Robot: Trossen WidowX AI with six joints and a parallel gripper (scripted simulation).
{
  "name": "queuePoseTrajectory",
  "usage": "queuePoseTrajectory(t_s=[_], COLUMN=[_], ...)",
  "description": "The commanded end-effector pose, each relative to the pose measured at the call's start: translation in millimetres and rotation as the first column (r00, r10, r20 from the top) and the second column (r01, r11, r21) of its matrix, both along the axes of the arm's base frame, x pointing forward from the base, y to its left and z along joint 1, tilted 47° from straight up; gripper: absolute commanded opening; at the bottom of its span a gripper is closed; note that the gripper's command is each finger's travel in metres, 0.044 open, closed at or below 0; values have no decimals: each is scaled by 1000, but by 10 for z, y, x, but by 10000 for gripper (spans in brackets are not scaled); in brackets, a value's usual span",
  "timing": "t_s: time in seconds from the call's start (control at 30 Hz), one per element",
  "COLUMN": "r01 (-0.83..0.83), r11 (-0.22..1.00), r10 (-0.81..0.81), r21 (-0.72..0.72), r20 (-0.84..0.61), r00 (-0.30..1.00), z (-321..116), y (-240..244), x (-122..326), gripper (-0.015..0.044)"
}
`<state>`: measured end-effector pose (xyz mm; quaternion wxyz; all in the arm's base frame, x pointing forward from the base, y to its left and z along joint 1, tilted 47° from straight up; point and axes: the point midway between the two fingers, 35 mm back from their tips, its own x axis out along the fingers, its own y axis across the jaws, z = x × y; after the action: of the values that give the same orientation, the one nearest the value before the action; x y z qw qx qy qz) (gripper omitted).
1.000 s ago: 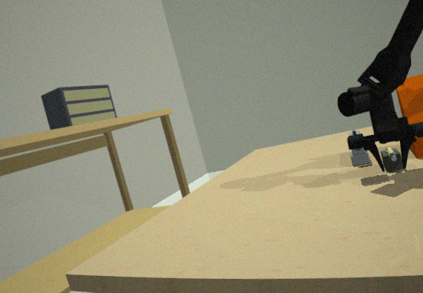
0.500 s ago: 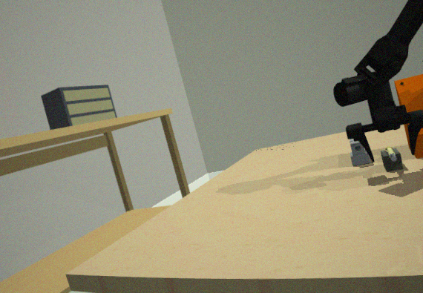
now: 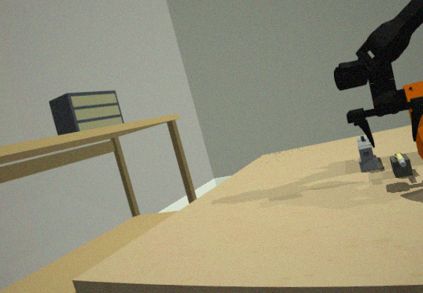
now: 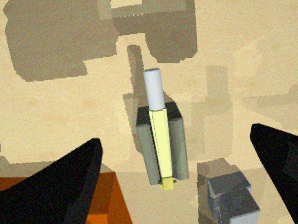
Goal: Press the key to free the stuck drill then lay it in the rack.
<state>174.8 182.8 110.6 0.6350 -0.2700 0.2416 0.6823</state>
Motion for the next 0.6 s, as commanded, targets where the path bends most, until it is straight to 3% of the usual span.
queuePoseTrajectory(t_s=[0.0,0.13,0.3,0.43,0.57], r01=[239,569,867,978,963], r11=[971,821,491,160,-179], r10=[-239,-563,-827,-880,-782], r21=[-13,-37,-85,-137,-199], r20=[-83,-210,-360,-469,-566], r00=[967,799,433,78,-263], z=[25,84,153,206,256], y=[-266,-702,-1292,-1775,-2245], x=[208,452,621,645,572], gripper=[440,440,440,440,440])
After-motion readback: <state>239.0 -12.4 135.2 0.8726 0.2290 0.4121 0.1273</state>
